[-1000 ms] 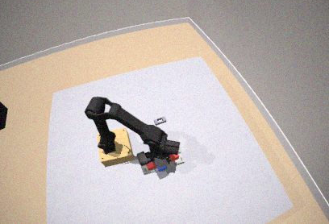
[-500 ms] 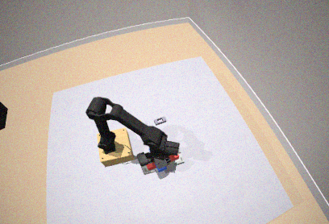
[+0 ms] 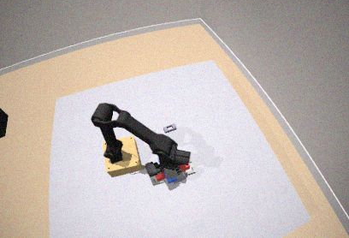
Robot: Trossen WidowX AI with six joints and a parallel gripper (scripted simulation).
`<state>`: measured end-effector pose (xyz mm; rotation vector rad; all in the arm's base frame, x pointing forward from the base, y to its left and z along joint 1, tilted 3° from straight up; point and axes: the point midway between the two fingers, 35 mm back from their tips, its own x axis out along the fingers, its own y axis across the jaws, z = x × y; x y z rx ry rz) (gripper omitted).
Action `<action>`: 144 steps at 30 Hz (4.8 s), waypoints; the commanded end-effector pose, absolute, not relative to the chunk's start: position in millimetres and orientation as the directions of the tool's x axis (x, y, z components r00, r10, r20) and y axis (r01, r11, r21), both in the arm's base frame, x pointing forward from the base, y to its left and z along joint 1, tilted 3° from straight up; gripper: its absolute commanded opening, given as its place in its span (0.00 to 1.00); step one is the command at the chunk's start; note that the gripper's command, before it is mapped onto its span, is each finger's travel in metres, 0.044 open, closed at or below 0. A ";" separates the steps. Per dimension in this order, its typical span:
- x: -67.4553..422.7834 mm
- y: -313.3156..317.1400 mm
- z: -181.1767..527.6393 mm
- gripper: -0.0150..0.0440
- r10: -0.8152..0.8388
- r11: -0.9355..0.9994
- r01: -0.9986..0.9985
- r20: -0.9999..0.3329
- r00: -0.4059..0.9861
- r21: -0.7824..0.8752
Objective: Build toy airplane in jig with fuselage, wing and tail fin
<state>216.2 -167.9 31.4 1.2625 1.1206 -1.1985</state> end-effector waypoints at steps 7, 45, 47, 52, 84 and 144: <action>216.3 -168.0 31.7 1.00 -0.021 -0.046 0.996 -0.997 0.071 0.072; 213.5 -170.7 115.0 1.00 -0.018 0.995 0.102 -0.997 0.072 -0.010; 213.5 -170.7 115.0 1.00 -0.018 0.995 0.102 -0.997 0.072 -0.010; 213.5 -170.7 115.0 1.00 -0.018 0.995 0.102 -0.997 0.072 -0.010; 205.7 101.4 100.3 1.00 0.008 0.995 0.101 -0.997 0.072 0.015; 212.3 101.4 -15.5 0.60 0.007 0.995 0.101 -0.997 0.071 0.014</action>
